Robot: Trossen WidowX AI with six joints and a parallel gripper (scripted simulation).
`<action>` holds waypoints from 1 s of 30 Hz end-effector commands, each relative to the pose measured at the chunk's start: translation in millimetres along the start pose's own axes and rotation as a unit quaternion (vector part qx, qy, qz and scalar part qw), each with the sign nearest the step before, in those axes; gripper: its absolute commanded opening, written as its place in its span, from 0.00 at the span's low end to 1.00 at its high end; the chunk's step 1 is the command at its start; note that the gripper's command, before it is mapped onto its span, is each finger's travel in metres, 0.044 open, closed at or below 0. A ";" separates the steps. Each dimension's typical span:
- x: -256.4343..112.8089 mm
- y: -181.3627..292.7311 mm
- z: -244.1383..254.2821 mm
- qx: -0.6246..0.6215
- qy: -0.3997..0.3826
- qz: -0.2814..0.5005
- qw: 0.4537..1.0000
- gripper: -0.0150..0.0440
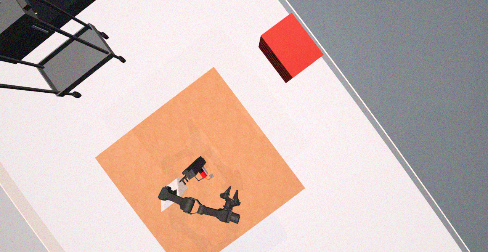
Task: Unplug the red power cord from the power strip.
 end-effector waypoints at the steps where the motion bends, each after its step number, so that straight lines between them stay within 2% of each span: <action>1: 0.4 -0.6 1.5 0.006 0.002 0.003 1.000 0.89; 5: 8.2 -10.4 34.0 0.136 0.042 0.067 0.987 0.71; 9: 13.7 -13.5 78.1 0.285 0.112 0.130 0.943 0.53; 15: 11.8 -1.3 149.6 0.473 0.246 0.185 0.825 0.53; 22: -3.9 28.0 221.4 0.604 0.400 0.181 0.665 0.53; 30: -5.7 30.8 226.8 0.612 0.412 0.178 0.652 0.53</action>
Point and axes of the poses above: the point midway between the two fingers, 35 mm back from their tips, its own x axis out along the fingers, its own z axis across the jaws, y = z × x, the point moved 2 cm from there along -x, back along the fingers, and after that the axes turned 15 degrees about -x, right-handed, at the moved point
